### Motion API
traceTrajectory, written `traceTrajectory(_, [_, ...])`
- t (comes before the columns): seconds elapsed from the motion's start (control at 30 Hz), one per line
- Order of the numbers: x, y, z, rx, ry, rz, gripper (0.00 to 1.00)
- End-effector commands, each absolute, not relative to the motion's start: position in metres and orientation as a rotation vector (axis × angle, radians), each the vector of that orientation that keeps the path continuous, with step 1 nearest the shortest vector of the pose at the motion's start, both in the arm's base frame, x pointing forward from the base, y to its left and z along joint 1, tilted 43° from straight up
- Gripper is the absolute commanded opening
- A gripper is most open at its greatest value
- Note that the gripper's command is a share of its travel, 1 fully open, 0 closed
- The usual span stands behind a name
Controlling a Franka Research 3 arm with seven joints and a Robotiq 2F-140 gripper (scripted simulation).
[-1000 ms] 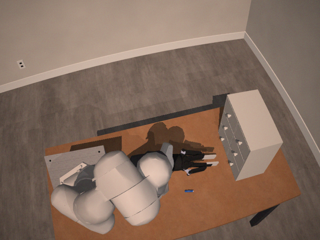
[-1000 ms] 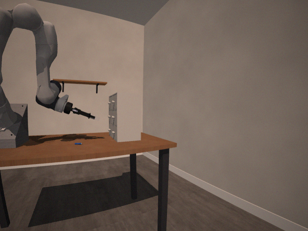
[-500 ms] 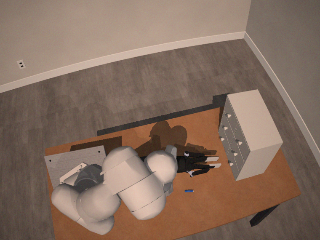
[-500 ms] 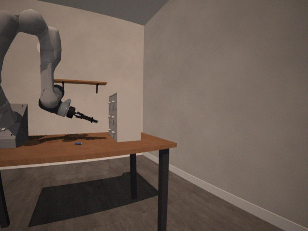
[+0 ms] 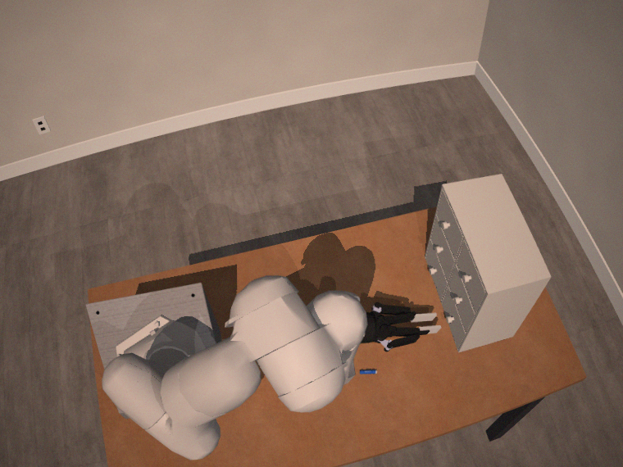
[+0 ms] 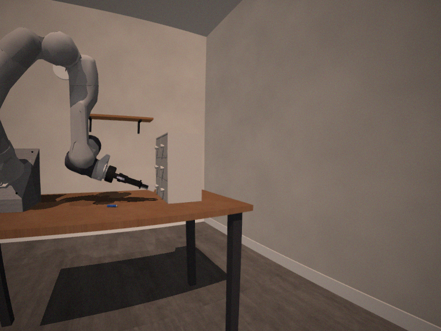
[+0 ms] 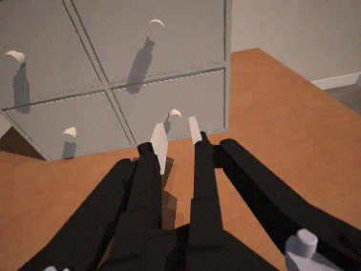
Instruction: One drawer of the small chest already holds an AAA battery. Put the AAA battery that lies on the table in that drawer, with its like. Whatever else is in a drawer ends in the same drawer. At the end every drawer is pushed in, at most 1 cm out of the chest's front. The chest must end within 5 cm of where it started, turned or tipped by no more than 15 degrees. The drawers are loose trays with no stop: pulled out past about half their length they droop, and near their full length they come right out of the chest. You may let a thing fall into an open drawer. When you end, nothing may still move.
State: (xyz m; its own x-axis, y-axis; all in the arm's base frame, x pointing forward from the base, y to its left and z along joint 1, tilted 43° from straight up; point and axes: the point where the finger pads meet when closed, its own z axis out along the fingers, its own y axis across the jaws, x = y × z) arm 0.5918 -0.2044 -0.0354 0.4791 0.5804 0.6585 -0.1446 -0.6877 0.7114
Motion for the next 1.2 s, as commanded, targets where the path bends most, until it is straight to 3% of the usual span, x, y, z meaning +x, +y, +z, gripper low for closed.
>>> traceTrajectory(0.0, [0.5986, -0.2085, -0.0428, 2.008, 0.339, 1.288, 0.2])
traceTrajectory(1.17, [0.5999, -0.2122, -0.0463, 2.008, 0.339, 1.288, 0.2])
